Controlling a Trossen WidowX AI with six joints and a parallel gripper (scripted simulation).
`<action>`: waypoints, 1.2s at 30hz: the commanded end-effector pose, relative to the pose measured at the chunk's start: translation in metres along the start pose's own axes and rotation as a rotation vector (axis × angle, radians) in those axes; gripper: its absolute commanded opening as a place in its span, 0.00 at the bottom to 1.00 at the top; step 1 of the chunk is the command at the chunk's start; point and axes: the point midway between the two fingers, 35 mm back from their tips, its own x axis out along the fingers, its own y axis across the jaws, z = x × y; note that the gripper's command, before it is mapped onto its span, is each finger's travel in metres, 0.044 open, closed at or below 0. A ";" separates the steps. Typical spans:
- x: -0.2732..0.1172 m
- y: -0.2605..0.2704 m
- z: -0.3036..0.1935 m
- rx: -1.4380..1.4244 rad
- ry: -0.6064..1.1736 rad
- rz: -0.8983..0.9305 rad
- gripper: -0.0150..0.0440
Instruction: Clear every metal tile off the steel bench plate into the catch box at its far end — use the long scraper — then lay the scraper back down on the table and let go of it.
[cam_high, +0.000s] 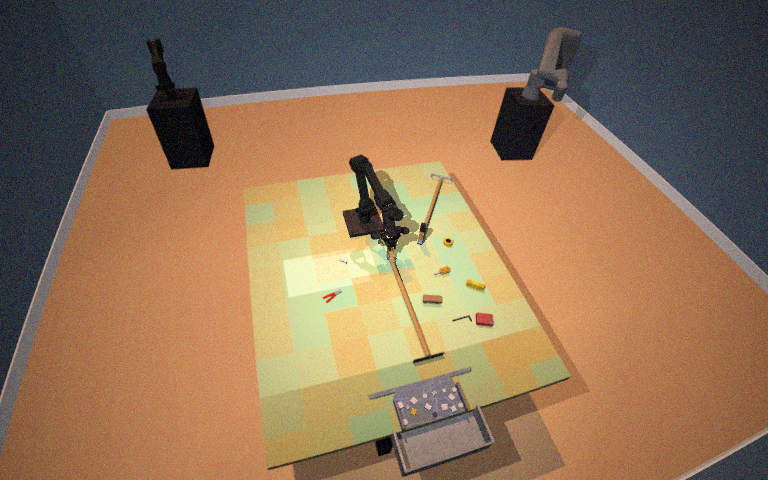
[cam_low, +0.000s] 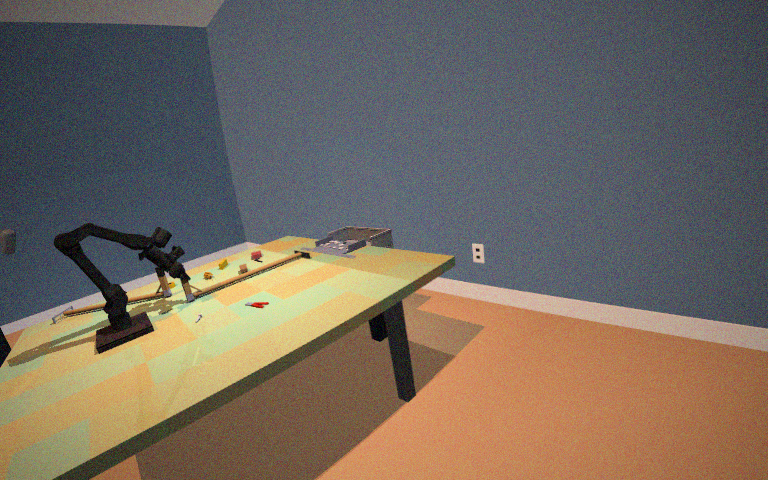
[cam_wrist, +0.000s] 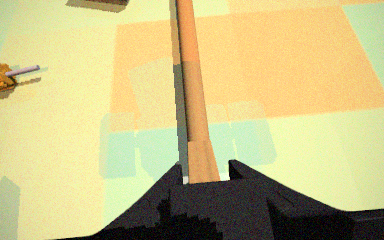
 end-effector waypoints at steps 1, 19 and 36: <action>0.000 -0.007 0.001 0.004 -0.002 -0.001 0.25; 0.001 -0.031 0.002 0.001 0.007 0.000 0.25; 0.000 -0.054 0.001 -0.002 0.009 0.002 0.25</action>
